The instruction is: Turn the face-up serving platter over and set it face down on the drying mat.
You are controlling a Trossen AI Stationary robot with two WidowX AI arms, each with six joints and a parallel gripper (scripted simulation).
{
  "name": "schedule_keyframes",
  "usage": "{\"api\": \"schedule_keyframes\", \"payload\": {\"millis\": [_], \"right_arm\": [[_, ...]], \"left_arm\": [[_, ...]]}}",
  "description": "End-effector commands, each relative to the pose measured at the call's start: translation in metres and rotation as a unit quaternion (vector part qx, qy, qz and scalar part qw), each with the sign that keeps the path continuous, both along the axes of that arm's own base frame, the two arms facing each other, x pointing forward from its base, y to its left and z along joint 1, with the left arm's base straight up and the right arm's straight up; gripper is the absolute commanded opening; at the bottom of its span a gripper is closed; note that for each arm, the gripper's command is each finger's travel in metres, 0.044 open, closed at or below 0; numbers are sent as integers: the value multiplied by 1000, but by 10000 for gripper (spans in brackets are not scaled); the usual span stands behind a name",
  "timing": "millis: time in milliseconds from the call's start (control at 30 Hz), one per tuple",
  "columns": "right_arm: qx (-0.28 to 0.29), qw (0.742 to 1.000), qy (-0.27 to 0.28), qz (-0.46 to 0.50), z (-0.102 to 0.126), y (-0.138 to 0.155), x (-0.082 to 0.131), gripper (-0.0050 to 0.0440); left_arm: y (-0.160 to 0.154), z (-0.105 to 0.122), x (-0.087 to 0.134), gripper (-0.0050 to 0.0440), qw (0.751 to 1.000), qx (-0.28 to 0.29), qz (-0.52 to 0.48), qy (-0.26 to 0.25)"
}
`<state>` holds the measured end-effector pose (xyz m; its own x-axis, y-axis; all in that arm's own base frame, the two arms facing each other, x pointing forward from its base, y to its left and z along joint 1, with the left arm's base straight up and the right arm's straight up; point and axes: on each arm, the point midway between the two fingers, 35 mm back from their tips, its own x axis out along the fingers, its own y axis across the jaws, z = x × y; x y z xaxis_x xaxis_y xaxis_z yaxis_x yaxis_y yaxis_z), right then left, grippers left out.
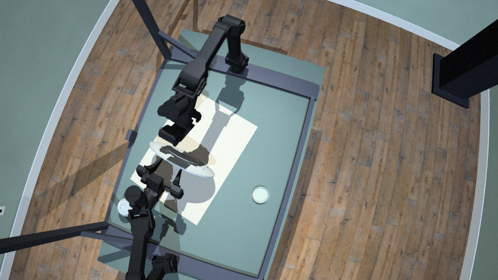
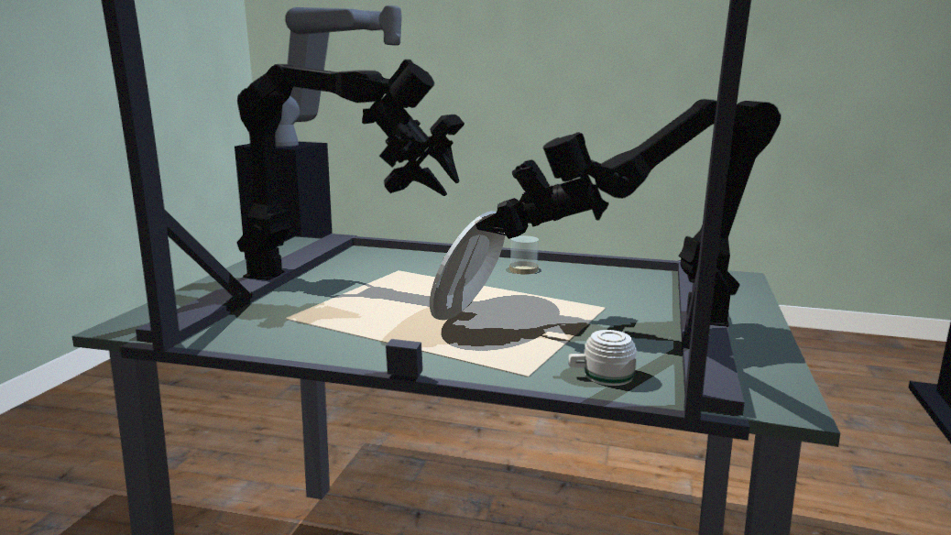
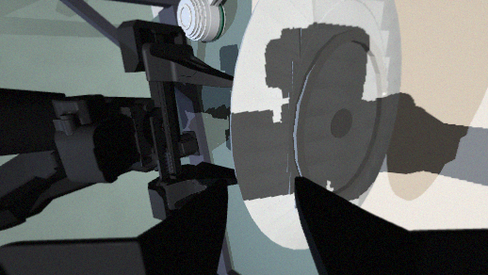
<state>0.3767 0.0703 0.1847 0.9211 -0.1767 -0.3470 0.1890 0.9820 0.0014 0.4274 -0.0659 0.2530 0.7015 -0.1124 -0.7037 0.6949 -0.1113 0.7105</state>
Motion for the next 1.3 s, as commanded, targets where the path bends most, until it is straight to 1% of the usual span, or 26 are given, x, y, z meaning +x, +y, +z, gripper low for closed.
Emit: {"api": "schedule_keyframes", "payload": {"millis": [0, 300, 500, 633, 667, 700, 833, 867, 933, 967, 1000, 1267], "right_arm": [[8, 1000, -27, -3, 21, -1, 3, 400], [8, 1000, -27, -3, 21, -1, 3, 400], [8, 1000, -27, -3, 21, -1, 3, 400], [8, 1000, -27, -3, 21, -1, 3, 400], [3, 1000, -21, -5, -2, -1, -20, 400], [2, 1000, -19, -4, -5, 0, -26, 400], [7, 1000, -22, -1, 1, 6, -29, 400], [9, 1000, -25, -2, 5, 4, -23, 400], [9, 1000, -25, -2, 5, 4, -23, 400], [9, 1000, -24, -4, 0, 5, -33, 400], [9, 1000, -24, -4, -2, 5, -36, 400], [13, 999, -31, -5, -7, 10, -52, 400]], "left_arm": [[1, 34, -13, 160, 1000, -6, -2, -29], [5, 54, -35, 160, 1000, -6, -2, -28], [5, 54, -36, 160, 1000, -5, -2, -26], [5, 47, -33, 160, 1000, -4, -1, -17], [5, 47, -33, 160, 1000, -4, -2, -17], [5, 47, -33, 160, 1000, -4, -2, -17], [5, 47, -32, 160, 1000, -4, -2, -18], [5, 47, -32, 160, 1000, -4, -2, -18], [5, 47, -32, 160, 1000, -4, -2, -18], [5, 47, -32, 160, 1000, -4, -2, -18], [5, 47, -32, 160, 1000, -4, -2, -18], [5, 47, -32, 160, 1000, -4, -2, -18]]}}
